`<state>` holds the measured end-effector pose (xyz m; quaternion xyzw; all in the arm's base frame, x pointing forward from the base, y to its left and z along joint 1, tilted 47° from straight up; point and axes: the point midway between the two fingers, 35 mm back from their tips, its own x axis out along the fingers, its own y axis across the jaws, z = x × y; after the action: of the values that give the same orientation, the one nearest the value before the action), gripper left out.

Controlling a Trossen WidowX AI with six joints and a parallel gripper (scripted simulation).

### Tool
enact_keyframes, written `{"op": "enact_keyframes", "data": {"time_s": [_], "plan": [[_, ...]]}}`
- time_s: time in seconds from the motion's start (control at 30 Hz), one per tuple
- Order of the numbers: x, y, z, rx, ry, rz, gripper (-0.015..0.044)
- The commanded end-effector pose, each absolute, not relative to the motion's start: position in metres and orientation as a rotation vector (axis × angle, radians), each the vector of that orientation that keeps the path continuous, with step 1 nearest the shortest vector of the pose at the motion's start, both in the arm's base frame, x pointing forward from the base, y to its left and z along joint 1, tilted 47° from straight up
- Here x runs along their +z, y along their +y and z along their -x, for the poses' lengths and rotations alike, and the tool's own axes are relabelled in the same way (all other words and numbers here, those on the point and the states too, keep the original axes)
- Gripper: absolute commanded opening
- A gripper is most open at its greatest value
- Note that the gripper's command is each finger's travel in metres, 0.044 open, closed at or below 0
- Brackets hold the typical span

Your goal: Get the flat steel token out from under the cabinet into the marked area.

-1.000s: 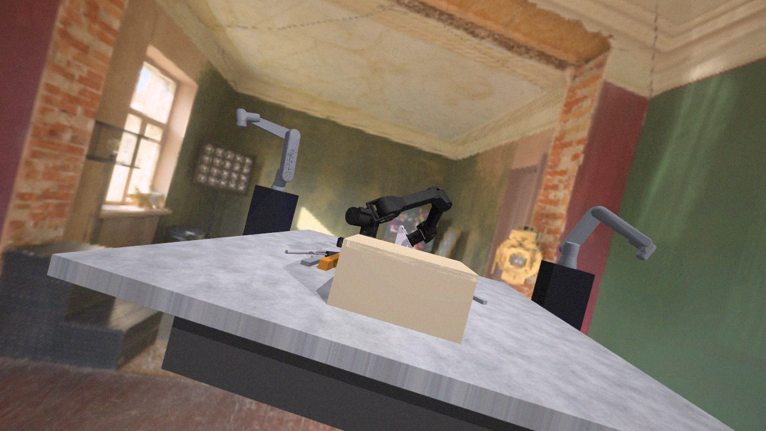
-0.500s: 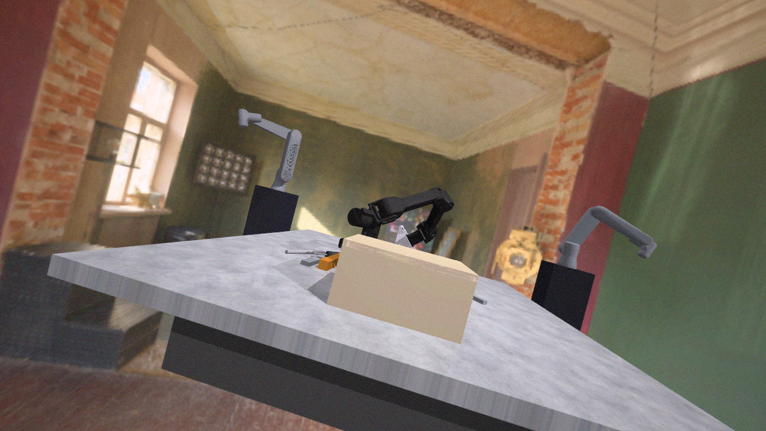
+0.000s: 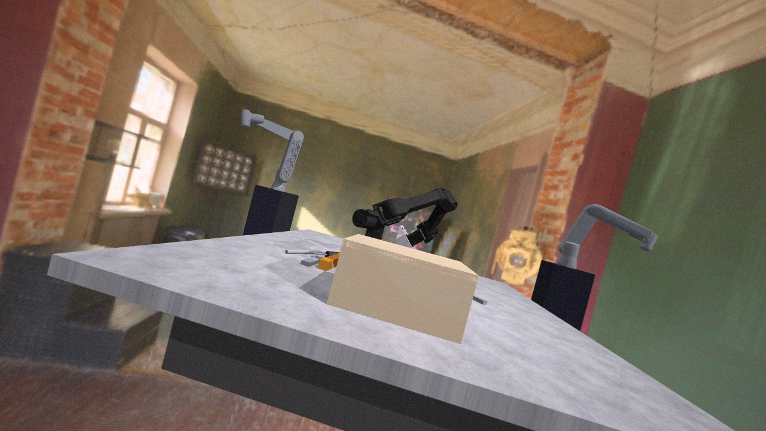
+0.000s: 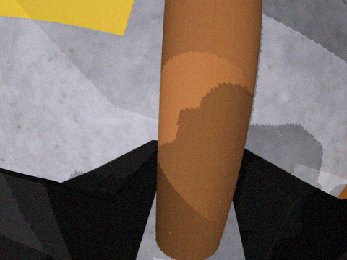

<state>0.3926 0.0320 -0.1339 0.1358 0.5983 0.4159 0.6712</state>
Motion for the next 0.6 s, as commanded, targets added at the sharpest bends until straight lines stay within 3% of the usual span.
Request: {"op": "enact_keyframes", "data": {"time_s": [0.0,0.57], "plan": [[-0.129,0.038,-0.390,0.944,1.348,-0.305,0.0000],[-0.117,0.049,-0.383,0.945,1.349,-0.306,0.0000]]}}
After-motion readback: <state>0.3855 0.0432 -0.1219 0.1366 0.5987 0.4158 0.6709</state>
